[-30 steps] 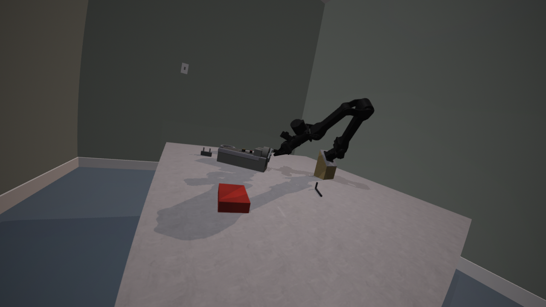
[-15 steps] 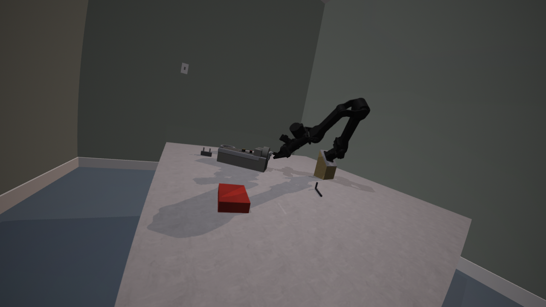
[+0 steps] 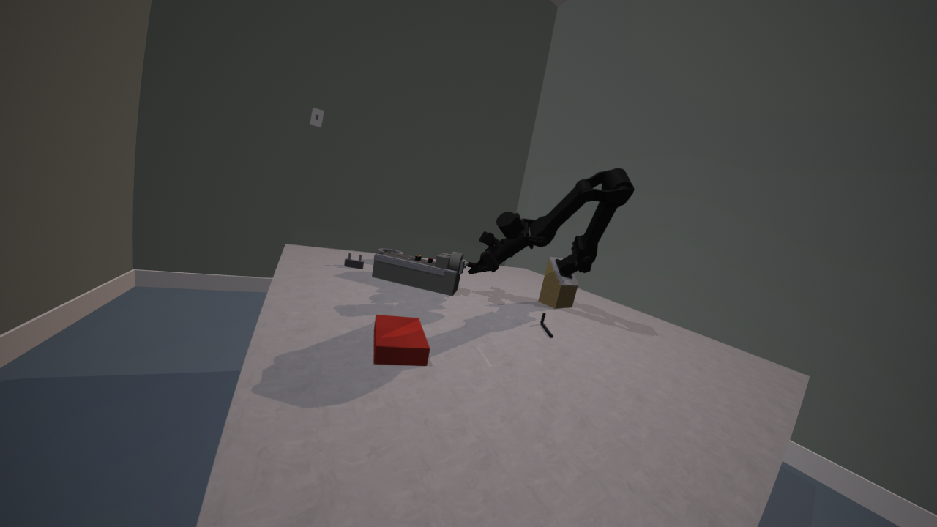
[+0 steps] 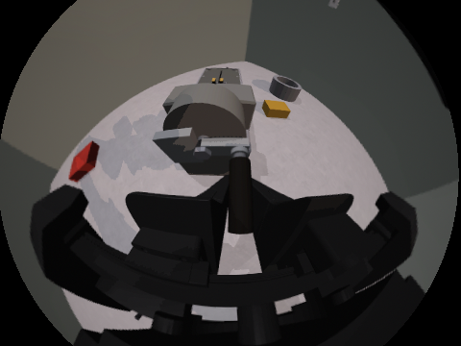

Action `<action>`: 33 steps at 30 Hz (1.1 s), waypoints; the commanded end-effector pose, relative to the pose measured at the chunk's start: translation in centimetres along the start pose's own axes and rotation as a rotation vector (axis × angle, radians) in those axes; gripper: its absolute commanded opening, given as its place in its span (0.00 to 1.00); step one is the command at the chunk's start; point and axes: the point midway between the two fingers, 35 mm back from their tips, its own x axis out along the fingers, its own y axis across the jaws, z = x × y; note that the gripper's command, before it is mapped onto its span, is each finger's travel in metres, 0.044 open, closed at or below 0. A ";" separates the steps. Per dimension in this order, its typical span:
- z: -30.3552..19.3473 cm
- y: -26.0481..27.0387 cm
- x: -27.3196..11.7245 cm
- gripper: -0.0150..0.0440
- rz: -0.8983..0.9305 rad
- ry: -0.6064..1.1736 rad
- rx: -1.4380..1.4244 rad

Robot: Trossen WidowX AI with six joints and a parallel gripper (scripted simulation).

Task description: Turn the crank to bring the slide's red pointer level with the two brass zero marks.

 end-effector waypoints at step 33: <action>1.7 0.0 -1.5 1.00 -0.002 0.000 -0.001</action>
